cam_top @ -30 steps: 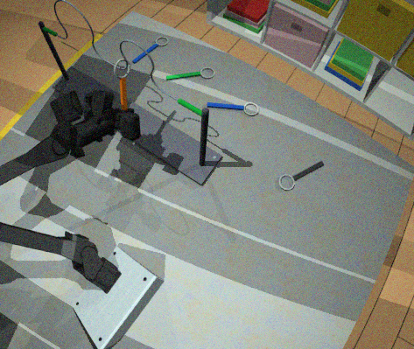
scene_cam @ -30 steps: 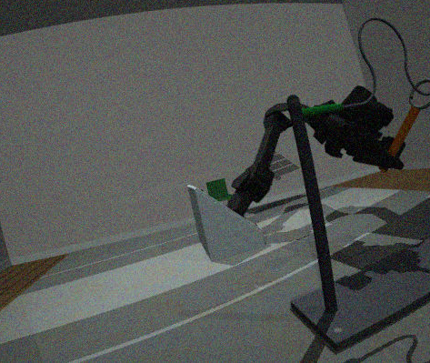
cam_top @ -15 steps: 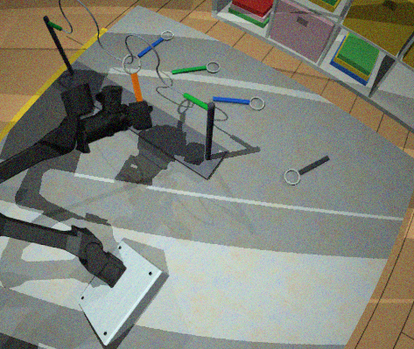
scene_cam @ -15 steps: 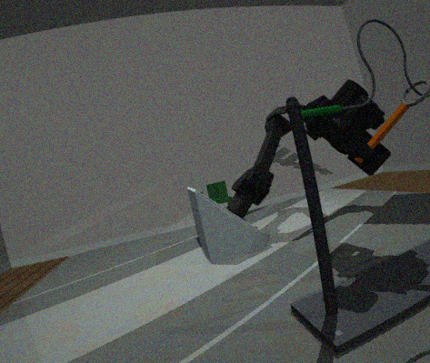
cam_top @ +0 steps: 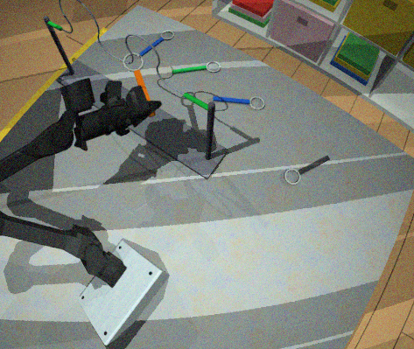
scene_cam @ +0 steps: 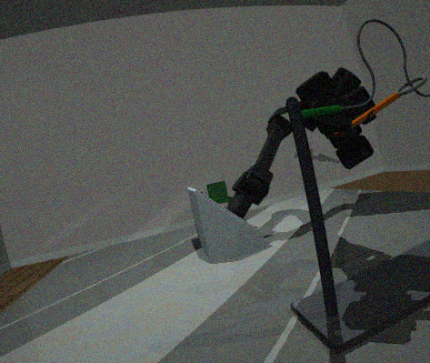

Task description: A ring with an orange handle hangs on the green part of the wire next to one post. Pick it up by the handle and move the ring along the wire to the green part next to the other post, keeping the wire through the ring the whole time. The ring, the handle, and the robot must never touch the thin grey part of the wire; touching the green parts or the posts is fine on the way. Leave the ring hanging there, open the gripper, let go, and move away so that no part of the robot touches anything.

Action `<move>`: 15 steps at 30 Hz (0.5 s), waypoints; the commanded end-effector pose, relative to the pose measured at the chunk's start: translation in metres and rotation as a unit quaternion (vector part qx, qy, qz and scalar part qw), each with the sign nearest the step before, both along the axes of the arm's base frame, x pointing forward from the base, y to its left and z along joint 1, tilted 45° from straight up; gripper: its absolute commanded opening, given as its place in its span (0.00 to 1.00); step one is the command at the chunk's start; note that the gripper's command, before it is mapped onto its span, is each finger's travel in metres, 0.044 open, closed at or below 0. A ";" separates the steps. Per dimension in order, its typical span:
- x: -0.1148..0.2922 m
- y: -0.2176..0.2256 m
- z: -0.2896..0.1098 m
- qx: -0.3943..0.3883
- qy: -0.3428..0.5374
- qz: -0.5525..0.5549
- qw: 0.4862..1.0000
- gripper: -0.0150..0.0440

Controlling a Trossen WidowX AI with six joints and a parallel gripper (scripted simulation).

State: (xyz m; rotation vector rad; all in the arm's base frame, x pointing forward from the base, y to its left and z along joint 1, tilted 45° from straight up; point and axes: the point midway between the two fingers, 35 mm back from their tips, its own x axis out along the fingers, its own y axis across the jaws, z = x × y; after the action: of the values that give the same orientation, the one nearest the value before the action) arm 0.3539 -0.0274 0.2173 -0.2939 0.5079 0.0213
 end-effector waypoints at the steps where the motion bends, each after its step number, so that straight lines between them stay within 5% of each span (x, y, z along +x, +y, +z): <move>1: 0.000 -0.016 0.010 -0.058 -0.003 -0.003 0.998 0.00; 15: -0.001 -0.049 0.033 -0.197 -0.001 -0.006 0.980 0.00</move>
State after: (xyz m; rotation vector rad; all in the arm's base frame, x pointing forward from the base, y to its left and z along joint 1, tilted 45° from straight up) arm 0.3531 -0.0675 0.2394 -0.6083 0.5158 -0.0650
